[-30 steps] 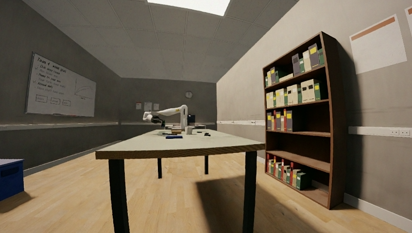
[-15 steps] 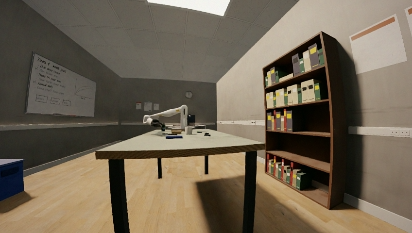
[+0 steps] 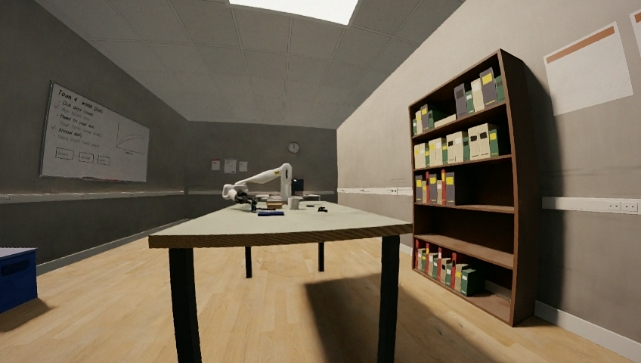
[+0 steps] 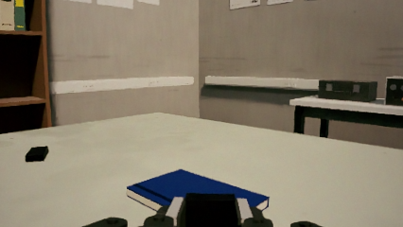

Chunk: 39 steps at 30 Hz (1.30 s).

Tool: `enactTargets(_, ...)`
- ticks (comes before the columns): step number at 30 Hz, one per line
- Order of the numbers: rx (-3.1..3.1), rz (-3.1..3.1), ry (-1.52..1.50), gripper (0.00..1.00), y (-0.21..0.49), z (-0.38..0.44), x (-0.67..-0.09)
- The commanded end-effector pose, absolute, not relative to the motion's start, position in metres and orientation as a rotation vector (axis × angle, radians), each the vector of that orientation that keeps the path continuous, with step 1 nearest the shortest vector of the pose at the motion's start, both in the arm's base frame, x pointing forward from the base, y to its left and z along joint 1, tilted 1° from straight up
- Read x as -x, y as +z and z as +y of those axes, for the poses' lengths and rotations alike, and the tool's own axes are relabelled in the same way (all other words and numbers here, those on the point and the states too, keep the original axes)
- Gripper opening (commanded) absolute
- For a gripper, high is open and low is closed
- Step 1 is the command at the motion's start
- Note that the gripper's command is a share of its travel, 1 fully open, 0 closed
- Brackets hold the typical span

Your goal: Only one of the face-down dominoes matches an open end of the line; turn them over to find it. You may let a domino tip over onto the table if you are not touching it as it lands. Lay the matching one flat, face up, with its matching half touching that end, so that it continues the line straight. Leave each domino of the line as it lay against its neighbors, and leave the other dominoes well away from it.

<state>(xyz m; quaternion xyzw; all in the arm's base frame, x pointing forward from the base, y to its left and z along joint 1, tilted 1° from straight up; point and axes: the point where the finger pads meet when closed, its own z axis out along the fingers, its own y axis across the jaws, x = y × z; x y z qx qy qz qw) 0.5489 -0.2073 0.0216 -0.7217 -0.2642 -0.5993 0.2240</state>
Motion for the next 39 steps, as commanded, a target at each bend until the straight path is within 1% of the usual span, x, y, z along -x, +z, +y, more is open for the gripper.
enactTargets(1,1.991,-0.730,-1.656,0.31,0.0179,-0.2078,-0.5491)
enactTargets(37,1.991,-0.730,-1.656,0.31,0.0100,-0.2078,-0.5490)
enactTargets(38,1.991,-0.730,-1.656,0.49,0.0100,-0.2078,-0.5490)
enactTargets(39,1.991,-0.730,-1.656,0.49,0.0100,-0.2078,-0.5490)
